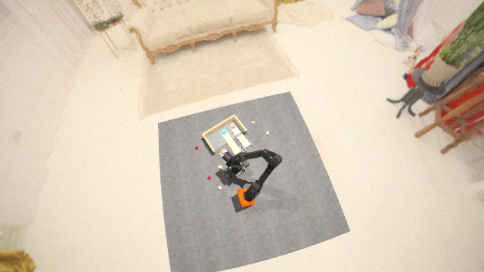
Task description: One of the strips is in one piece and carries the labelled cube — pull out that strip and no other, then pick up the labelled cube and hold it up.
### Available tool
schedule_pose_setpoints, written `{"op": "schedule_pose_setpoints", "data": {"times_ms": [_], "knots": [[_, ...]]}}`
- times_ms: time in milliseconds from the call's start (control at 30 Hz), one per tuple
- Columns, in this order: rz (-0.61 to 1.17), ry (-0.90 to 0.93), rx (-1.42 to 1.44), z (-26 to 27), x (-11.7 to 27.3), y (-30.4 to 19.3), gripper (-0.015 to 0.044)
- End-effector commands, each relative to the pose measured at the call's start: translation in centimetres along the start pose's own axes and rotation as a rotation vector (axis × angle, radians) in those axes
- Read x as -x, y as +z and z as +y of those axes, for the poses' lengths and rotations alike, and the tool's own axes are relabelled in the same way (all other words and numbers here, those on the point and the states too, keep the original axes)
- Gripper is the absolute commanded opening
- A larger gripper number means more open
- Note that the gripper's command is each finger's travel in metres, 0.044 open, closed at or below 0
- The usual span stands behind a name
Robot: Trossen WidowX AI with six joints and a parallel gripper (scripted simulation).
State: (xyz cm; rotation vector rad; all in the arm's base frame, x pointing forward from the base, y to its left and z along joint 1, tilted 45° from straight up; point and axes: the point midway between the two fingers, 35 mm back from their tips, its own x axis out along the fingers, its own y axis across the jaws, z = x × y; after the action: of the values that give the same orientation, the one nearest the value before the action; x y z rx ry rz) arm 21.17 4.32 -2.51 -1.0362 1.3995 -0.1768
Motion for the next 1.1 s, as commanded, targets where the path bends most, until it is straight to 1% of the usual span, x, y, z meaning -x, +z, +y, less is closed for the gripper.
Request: {"op": "schedule_pose_setpoints", "data": {"times_ms": [0, 200, 1067], "knots": [[0.031, 0.005, 0.013, 0.21, -0.53, -1.61, 0.0], [0.032, 0.005, 0.013, 0.22, -0.51, -2.29, 0.0], [0.032, 0.005, 0.013, 0.23, -0.51, -2.31, 0.0]]}}
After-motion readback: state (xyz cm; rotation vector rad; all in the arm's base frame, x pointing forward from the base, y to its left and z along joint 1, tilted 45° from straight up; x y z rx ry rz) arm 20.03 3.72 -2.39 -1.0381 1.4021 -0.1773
